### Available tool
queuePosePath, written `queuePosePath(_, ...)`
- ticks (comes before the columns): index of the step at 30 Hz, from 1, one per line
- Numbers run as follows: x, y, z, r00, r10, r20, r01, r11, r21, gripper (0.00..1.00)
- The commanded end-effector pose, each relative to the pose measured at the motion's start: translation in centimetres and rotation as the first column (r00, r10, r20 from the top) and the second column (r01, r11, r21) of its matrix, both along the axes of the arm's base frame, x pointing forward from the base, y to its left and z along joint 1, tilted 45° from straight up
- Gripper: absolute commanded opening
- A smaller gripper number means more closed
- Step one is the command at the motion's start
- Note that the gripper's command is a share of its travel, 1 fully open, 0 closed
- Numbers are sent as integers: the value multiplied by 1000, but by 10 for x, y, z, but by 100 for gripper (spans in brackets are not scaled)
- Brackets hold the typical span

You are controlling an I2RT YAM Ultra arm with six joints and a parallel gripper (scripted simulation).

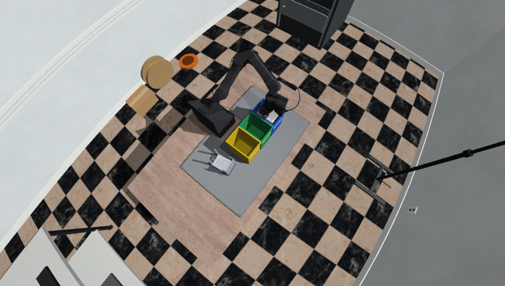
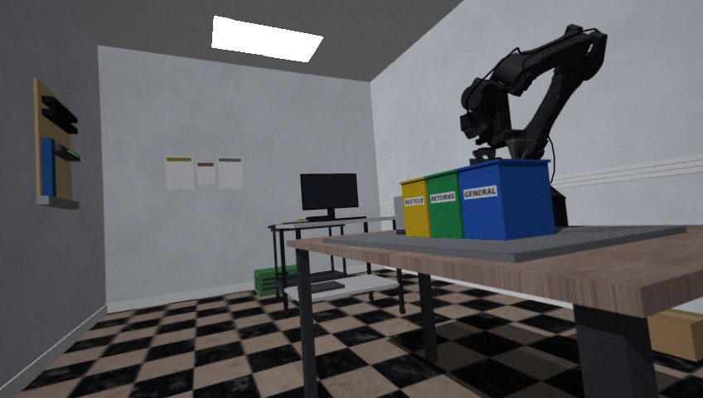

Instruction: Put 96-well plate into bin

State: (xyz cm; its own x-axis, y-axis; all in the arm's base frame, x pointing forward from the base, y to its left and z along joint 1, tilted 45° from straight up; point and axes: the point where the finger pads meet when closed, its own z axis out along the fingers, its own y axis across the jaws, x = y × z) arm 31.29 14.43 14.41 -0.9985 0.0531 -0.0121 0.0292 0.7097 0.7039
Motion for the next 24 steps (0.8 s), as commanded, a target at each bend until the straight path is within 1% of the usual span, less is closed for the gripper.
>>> queuePosePath(1, 3, -3, 3, 1000, -12, 18, 12, 1000, 1, 0)
queuePosePath(4, 3, -3, 3, 1000, -12, 18, 12, 1000, 1, 0)
queuePosePath(5, 1, -7, 2, 999, -24, 27, 24, 1000, -2, 0)
queuePosePath(6, 2, -3, 3, 1000, -12, 18, 12, 1000, 1, 0)
queuePosePath(11, 2, -3, 3, 1000, -12, 18, 12, 1000, 1, 0)
queuePosePath(12, 1, -7, 2, 999, -23, 28, 23, 1000, -2, 0)
queuePosePath(13, 2, -3, 3, 1000, -12, 18, 12, 1000, 1, 0)
queuePosePath(21, 2, -3, 3, 1000, -12, 18, 12, 1000, 1, 0)
queuePosePath(22, 2, -3, 3, 1000, -12, 18, 12, 1000, 1, 99)
queuePosePath(24, 2, -3, 3, 1000, -12, 18, 12, 1000, 1, 99)
